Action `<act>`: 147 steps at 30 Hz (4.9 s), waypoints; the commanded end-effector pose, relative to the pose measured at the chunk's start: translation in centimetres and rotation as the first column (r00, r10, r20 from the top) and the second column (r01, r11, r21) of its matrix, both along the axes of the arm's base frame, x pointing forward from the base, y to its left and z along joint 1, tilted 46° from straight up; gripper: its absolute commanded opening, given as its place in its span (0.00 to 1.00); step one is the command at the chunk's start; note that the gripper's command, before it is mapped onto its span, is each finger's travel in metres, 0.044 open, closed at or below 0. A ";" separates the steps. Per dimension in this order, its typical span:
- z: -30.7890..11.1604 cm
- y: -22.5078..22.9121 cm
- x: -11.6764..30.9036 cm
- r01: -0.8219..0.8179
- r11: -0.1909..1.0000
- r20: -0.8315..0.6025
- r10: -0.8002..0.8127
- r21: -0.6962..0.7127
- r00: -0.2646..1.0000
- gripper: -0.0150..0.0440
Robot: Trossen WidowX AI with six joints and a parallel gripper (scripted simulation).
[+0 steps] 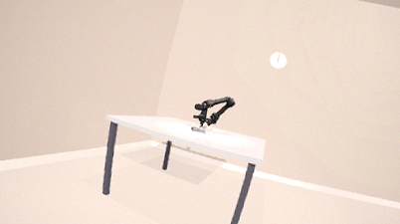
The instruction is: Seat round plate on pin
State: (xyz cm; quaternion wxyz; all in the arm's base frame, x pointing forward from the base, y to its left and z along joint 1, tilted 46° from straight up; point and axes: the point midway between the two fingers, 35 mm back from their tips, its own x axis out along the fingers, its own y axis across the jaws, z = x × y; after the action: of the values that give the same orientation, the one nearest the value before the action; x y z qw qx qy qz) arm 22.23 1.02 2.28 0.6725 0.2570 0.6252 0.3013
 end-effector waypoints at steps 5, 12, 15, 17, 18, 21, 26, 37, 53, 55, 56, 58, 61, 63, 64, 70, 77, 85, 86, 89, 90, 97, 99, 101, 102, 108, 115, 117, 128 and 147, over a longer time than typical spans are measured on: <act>-0.6 -0.4 -0.2 -0.010 1.000 -0.013 0.009 -0.025 1.000 0.25; -0.6 -0.4 -0.2 -0.010 1.000 -0.013 0.009 -0.025 1.000 0.25; -0.6 -0.4 -0.2 -0.010 1.000 -0.013 0.009 -0.025 1.000 0.25; -0.6 -0.4 -0.2 -0.010 1.000 -0.013 0.009 -0.025 1.000 0.25; -0.6 -0.4 -0.2 -0.010 1.000 -0.013 0.009 -0.025 1.000 0.25; -0.6 -0.4 -0.2 -0.010 1.000 -0.013 0.009 -0.025 1.000 0.25; -0.7 -0.4 -0.2 -0.010 1.000 -0.013 0.009 -0.025 1.000 0.25; -0.7 -0.5 -0.2 -0.010 1.000 -0.013 0.009 -0.025 1.000 0.25; -1.5 -1.3 0.2 -0.010 1.000 -0.013 0.009 -0.026 1.000 0.25; -1.6 -1.4 0.3 -0.010 1.000 -0.012 0.009 -0.026 1.000 0.25; -1.6 -1.5 0.3 -0.010 1.000 -0.012 0.009 -0.026 1.000 0.25; -1.7 -1.6 0.4 -0.010 1.000 -0.012 0.009 -0.026 1.000 0.25; -2.0 -1.9 0.6 -0.010 1.000 -0.012 0.009 -0.026 1.000 0.25; -2.1 -2.0 0.7 -0.010 1.000 -0.012 0.009 -0.026 1.000 0.25; -2.2 -2.1 0.8 -0.010 1.000 -0.012 0.009 -0.027 1.000 0.25; -2.6 -2.5 1.2 -0.010 1.000 -0.012 0.009 -0.027 1.000 0.25; -2.9 -2.9 1.8 -0.010 1.000 -0.011 0.009 -0.027 1.000 0.25; -3.1 -3.1 1.9 -0.010 1.000 -0.011 0.009 -0.027 1.000 0.25; -3.1 -3.1 2.0 -0.010 1.000 -0.011 0.009 -0.027 1.000 0.25; -3.1 -3.2 2.3 -0.010 1.000 -0.011 0.009 -0.027 1.000 0.25; -3.1 -3.2 2.4 -0.010 1.000 -0.011 0.009 -0.027 1.000 0.25; -3.1 -3.7 3.1 -0.010 1.000 -0.010 0.009 -0.028 1.000 0.25; -3.1 -3.8 3.3 -0.010 1.000 -0.010 0.009 -0.028 1.000 0.25; -3.1 -3.9 3.5 -0.010 1.000 -0.010 0.009 -0.028 1.000 0.25; -3.1 -3.9 3.6 -0.010 1.000 -0.010 0.009 -0.028 1.000 0.25; -3.1 -4.1 4.3 -0.010 1.000 -0.009 0.009 -0.028 1.000 0.25; -3.2 -4.2 5.1 -0.009 1.000 -0.009 0.009 -0.028 1.000 0.25; -3.2 -4.1 5.3 -0.009 1.000 -0.009 0.009 -0.028 1.000 0.25; -3.0 -4.1 6.2 -0.009 1.000 -0.008 0.009 -0.028 1.000 0.25; -0.8 -6.3 6.5 -0.004 1.000 -0.014 0.003 -0.025 1.000 0.25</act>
State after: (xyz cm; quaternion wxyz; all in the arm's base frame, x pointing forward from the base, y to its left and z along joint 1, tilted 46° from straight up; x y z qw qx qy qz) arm 28.81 -5.50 1.56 0.6733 0.2484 0.6321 0.2921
